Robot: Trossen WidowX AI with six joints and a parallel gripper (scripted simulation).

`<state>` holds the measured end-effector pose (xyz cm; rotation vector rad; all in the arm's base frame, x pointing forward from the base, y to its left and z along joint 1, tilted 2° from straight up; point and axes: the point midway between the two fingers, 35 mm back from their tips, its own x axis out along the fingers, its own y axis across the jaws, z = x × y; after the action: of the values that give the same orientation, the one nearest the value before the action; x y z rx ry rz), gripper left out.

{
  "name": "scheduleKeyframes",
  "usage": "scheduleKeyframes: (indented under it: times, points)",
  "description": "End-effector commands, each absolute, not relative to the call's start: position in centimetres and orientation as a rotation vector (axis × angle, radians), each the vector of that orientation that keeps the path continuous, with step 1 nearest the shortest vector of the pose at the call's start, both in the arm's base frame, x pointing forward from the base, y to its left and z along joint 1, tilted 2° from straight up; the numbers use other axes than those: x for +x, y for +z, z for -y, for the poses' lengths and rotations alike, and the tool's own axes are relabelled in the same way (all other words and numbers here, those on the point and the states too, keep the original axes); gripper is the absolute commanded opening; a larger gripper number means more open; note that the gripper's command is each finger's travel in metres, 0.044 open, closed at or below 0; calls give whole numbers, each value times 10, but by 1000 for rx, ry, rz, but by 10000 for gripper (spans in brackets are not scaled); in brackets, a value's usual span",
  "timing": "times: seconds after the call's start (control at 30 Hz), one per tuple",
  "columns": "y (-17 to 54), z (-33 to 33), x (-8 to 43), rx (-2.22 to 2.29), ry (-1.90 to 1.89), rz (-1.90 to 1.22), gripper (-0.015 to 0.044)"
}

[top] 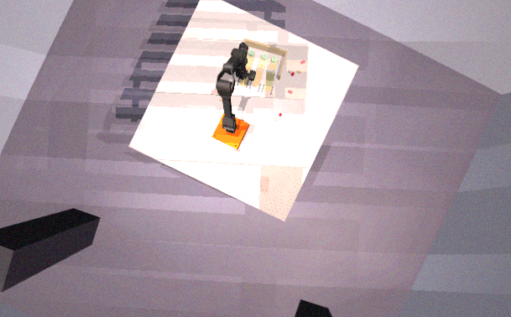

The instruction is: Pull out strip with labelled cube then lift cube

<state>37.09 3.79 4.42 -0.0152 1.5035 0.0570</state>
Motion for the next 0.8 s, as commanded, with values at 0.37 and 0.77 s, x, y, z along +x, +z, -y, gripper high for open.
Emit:
scheduleKeyframes:
  times: [0.37,0.77]
  points:
    - [15,-35,369,-17,52,-1515,0]
    - [14,-35,369,-17,52,-1515,0]
